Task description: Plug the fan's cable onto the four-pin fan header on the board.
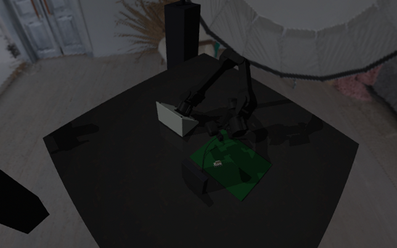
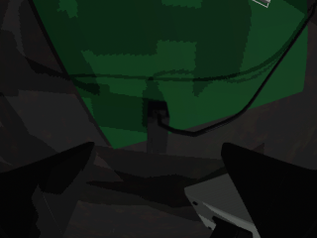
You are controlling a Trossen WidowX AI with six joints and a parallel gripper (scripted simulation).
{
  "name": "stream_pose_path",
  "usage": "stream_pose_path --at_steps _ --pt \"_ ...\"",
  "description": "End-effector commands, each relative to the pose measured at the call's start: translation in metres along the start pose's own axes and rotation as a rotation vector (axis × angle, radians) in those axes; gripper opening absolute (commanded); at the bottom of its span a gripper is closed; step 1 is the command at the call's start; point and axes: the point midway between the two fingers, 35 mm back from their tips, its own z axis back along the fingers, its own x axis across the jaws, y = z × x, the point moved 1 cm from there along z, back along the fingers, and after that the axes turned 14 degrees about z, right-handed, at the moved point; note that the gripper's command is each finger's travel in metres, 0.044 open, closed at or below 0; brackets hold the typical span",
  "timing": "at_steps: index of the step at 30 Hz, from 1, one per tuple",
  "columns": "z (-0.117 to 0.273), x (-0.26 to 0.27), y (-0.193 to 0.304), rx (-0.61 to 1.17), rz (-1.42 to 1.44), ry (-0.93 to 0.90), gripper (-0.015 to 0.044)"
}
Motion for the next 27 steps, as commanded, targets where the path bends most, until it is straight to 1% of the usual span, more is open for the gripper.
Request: stream_pose_path --at_steps 1,19,24,26,27 --pt "-0.008 0.000 -0.001 0.003 -0.007 -0.005 0.0440" --pt "-0.036 -0.001 -0.008 0.004 -0.007 -0.006 0.0440" --pt "-0.039 -0.001 -0.008 0.004 -0.007 -0.007 0.0440" --pt "-0.036 -0.002 -0.008 0.004 0.000 -0.002 0.0388" --pt "-0.036 -0.002 -0.008 0.004 0.000 -0.002 0.0381"
